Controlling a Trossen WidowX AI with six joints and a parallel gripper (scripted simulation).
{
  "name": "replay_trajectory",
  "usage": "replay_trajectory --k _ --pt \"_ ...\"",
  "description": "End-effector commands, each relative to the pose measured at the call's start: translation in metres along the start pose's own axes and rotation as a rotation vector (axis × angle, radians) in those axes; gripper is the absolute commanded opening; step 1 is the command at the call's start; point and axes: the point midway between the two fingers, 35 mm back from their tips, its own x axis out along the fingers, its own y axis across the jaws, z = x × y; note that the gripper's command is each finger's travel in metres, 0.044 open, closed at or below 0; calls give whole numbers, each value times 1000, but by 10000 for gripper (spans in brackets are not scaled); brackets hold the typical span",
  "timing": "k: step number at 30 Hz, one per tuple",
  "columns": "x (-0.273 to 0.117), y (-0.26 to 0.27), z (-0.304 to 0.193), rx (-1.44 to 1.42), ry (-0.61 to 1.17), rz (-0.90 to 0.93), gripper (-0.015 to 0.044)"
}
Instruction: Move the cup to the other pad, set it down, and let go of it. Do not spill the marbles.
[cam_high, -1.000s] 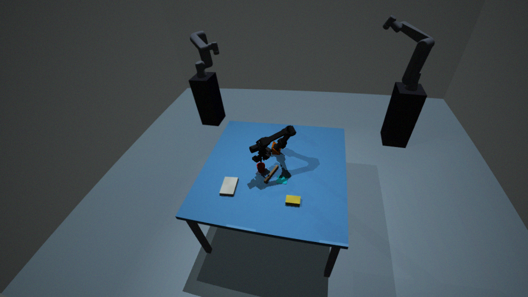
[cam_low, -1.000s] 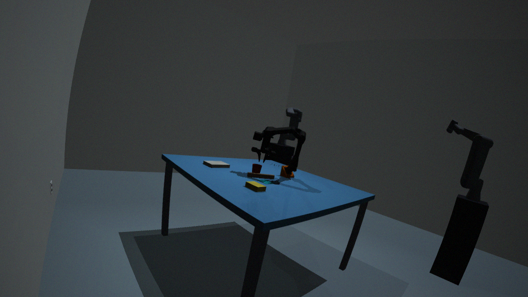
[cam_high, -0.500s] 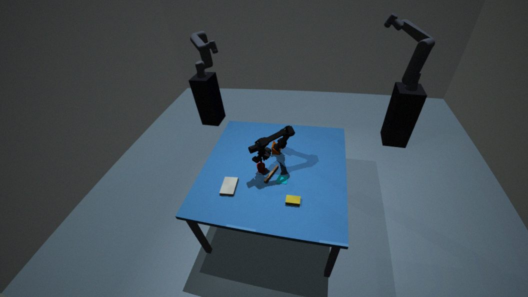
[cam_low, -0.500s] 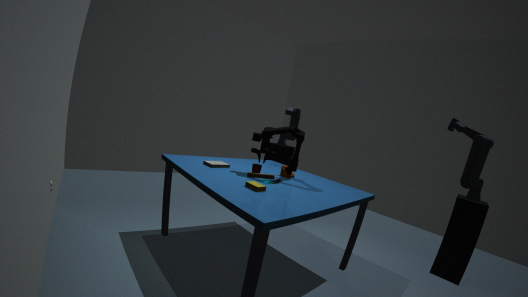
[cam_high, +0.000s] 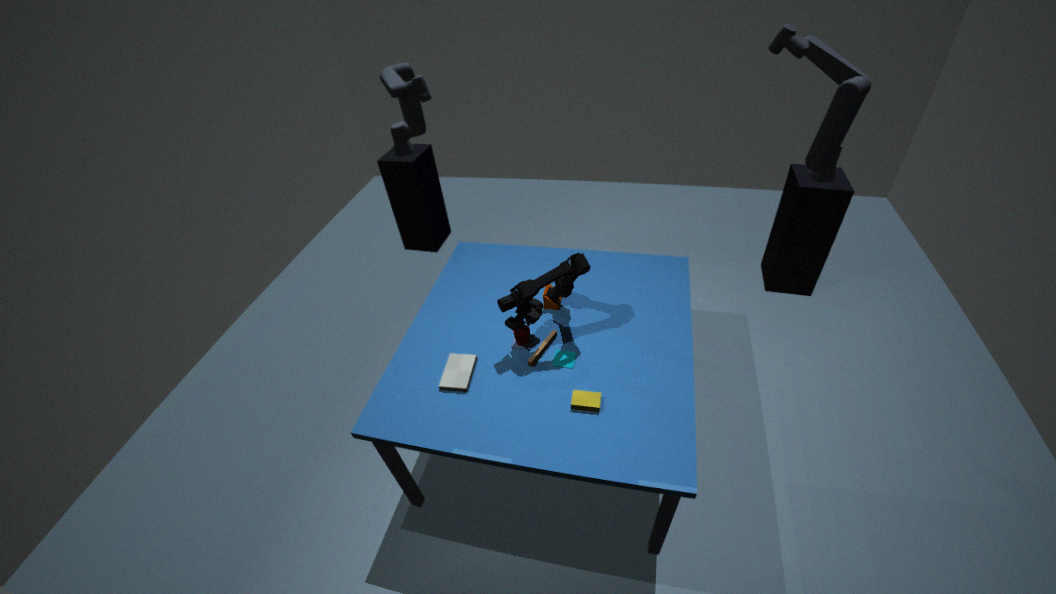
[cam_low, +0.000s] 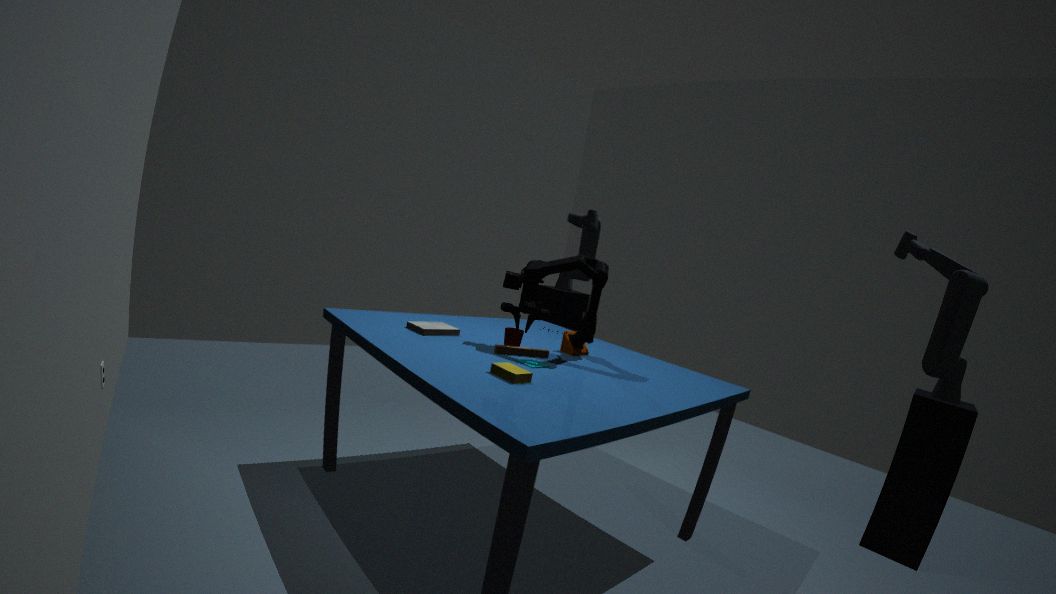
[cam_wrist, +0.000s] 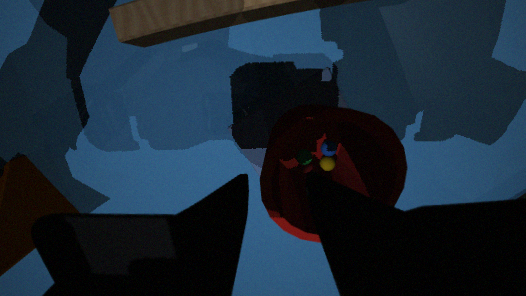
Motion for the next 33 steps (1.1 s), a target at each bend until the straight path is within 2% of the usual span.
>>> replay_trajectory --k 1,22,26,33 --pt "8 2 0 9 -5 6 148" --pt "31 4 1 8 -7 7 148" --pt "29 3 1 0 -2 3 43" --pt "29 3 1 0 -2 3 0"
